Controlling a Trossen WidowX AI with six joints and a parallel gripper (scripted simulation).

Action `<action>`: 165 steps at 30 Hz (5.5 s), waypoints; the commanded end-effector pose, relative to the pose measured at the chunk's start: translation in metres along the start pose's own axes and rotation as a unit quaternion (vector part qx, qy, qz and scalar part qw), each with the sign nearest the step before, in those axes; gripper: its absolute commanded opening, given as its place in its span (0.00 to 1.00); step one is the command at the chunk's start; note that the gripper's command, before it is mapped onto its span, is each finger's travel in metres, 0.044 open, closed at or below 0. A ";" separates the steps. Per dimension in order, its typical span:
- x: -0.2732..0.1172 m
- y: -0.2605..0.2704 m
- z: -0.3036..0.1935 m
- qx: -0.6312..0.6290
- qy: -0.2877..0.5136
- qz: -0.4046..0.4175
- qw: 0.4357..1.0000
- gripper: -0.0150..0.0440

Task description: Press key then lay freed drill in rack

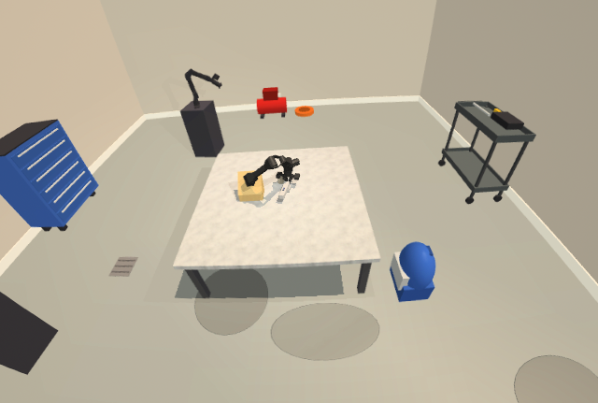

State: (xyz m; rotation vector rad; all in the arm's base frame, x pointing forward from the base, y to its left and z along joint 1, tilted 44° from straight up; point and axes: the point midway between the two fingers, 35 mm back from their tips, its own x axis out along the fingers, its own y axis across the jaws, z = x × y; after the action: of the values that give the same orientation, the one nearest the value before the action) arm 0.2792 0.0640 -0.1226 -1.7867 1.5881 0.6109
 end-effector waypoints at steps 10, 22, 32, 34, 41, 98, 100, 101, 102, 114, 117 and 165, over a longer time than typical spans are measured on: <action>0.002 0.001 0.018 0.000 0.001 0.000 1.000 0.25; 0.003 0.001 0.035 0.000 0.000 0.000 1.000 0.25; 0.003 0.000 0.034 0.000 0.001 -0.001 1.000 0.61; 0.003 0.000 0.034 0.000 0.001 -0.001 1.000 0.70; 0.003 0.000 0.030 0.000 0.000 0.000 1.000 1.00; 0.007 0.000 0.016 0.000 0.001 0.000 1.000 1.00; 0.007 0.000 0.016 0.000 0.001 0.000 1.000 1.00; 0.007 0.000 0.016 0.000 0.001 0.000 1.000 1.00; 0.007 0.000 0.016 0.000 0.001 0.000 1.000 1.00; 0.007 0.000 0.016 0.000 0.001 0.000 1.000 1.00; 0.007 0.000 0.016 0.000 0.001 0.000 1.000 1.00; 0.007 0.000 0.016 0.000 0.001 0.000 1.000 1.00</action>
State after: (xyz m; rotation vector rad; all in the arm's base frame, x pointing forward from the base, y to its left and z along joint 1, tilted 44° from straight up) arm 0.2826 0.0743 -0.1388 -1.7805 1.5806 0.6093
